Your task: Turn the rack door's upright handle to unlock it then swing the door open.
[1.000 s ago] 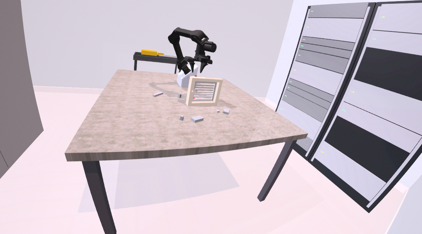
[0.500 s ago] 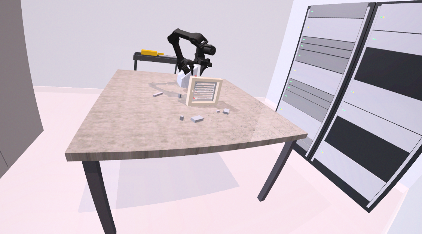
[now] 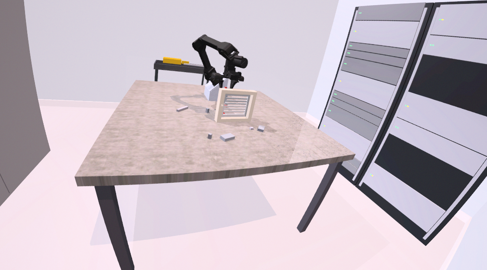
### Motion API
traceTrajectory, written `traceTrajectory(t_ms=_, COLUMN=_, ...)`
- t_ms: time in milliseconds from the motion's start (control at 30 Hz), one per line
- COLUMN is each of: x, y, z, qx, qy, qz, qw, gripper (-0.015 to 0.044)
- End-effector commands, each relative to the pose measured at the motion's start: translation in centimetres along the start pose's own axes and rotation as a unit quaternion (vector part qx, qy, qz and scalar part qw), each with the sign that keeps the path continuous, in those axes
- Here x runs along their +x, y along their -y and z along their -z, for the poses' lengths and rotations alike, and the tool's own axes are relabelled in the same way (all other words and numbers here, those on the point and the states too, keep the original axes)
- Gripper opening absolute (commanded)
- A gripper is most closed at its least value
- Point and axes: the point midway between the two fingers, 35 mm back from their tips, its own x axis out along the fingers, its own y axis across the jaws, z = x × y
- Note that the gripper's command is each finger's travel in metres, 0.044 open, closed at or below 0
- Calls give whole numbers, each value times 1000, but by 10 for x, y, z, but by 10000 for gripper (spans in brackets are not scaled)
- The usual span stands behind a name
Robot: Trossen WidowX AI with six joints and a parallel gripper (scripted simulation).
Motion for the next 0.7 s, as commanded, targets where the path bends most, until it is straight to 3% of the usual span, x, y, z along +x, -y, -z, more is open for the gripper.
traceTrajectory(t_ms=0, x=9, y=1, z=2, qx=-3, qy=-3, qz=3, qw=1000, gripper=282)
traceTrajectory(t_ms=400, x=26, y=2, z=4, qx=-3, qy=-3, qz=4, qw=1000, gripper=282)
traceTrajectory(t_ms=667, x=26, y=2, z=4, qx=-3, qy=-3, qz=4, qw=1000, gripper=92)
